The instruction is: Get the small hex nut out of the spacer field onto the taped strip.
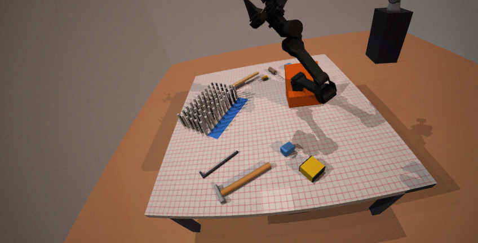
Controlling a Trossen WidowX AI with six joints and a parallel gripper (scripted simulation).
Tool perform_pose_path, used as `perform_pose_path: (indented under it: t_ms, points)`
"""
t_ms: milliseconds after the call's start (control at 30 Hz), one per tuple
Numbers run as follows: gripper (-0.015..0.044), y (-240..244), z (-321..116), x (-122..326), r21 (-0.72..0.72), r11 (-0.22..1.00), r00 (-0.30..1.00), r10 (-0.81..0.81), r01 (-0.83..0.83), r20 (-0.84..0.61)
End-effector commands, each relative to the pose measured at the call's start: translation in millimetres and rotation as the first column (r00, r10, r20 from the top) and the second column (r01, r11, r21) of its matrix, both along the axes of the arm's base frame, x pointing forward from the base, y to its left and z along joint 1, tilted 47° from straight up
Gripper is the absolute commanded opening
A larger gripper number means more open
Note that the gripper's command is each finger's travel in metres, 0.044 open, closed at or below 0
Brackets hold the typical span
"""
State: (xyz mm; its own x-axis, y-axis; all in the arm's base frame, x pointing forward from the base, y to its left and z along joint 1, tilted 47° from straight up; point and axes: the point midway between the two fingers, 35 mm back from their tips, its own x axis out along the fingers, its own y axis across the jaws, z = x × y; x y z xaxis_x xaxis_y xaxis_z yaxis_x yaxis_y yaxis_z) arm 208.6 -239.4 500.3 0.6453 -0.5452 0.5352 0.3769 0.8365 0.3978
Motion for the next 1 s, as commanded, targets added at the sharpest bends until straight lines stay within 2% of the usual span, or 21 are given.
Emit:
perform_pose_path:
  t_ms: [0, 233, 500, 733, 967]
  points:
    - [0.0440, 5, -51, 55, 0.077, 0.992, 0.988, 0.109, -0.100, -0.109]
    - [0.0440, 41, -127, 128, 0.164, 0.956, 0.920, 0.280, -0.243, -0.274]
    - [0.0440, 108, -216, 186, 0.270, 0.890, 0.779, 0.452, -0.366, -0.434]
    - [0.0440, 180, -298, 209, 0.358, 0.815, 0.601, 0.578, -0.455, -0.552]
    - [0.0440, 257, -378, 202, 0.434, 0.735, 0.376, 0.654, -0.521, -0.656]
